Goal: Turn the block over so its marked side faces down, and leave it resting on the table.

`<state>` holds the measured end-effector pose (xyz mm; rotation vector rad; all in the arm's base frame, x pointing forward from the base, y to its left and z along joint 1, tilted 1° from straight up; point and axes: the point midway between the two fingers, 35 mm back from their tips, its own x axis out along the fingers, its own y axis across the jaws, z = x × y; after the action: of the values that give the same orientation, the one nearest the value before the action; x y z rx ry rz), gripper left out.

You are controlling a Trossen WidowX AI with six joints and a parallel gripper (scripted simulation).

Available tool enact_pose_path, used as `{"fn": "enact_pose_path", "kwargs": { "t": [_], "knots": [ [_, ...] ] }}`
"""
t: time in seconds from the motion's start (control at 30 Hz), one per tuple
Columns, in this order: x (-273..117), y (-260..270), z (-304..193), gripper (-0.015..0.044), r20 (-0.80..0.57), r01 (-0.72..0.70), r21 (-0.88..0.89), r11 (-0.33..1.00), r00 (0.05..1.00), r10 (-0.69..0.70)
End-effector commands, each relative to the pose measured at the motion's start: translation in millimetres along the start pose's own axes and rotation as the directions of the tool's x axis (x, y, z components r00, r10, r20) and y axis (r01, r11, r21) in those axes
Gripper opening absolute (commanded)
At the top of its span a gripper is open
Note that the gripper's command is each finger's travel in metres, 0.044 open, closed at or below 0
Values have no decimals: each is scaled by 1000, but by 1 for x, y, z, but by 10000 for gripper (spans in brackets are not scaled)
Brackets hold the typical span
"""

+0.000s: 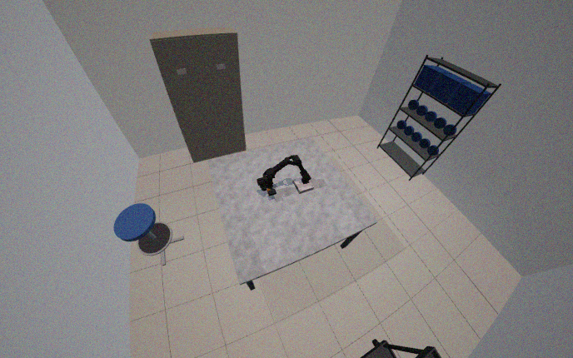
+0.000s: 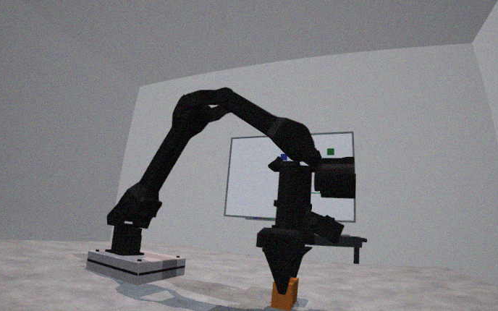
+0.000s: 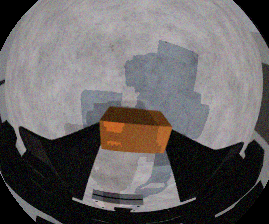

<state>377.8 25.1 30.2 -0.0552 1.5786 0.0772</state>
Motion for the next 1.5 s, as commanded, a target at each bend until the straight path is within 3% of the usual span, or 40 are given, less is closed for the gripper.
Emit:
{"fn": "enact_pose_path", "kwargs": {
  "t": [0.0, 0.17, 0.67, 1.47],
  "knots": [
    [-21, 0, 4, 0, 24, 2, -2, 1000, 1000, -2],
    [-21, 0, 4, 0, 34, 2, -2, 1000, 999, -2],
    [-11, -1, 8, 0, 248, 2, -1, 1000, 969, -1],
    [-9, 0, -1, 0, 545, 2, -2, 1000, 838, -1]
  ]
}}
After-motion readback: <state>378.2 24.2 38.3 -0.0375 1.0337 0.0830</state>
